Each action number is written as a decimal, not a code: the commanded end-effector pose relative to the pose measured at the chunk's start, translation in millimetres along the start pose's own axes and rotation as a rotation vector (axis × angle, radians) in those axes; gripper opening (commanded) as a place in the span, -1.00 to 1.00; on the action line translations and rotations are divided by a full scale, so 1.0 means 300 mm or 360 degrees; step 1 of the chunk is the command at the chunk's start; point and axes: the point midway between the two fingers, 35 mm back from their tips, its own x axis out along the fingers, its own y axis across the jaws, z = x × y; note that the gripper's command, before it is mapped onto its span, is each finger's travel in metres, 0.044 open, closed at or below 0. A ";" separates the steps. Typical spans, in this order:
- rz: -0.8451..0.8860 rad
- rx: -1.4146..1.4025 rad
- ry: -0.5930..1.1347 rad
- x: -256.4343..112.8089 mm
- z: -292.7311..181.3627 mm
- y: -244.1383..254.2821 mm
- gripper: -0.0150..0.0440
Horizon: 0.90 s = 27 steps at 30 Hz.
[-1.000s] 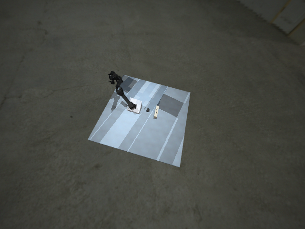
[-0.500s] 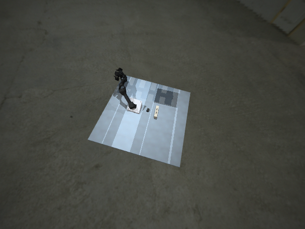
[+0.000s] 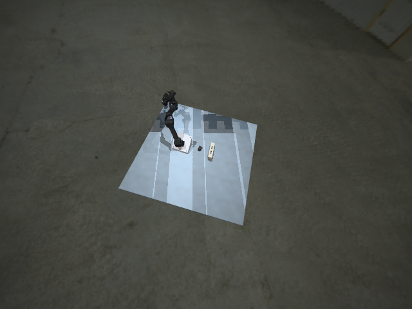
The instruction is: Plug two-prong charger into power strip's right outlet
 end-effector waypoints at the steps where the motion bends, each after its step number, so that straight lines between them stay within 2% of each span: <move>1: -0.0118 0.0055 0.0068 -0.060 -0.041 -0.073 1.00; 15: -0.0508 0.0301 0.0349 -0.318 -0.220 -0.286 1.00; 27: -0.0795 0.0516 0.0614 -0.571 -0.385 -0.390 1.00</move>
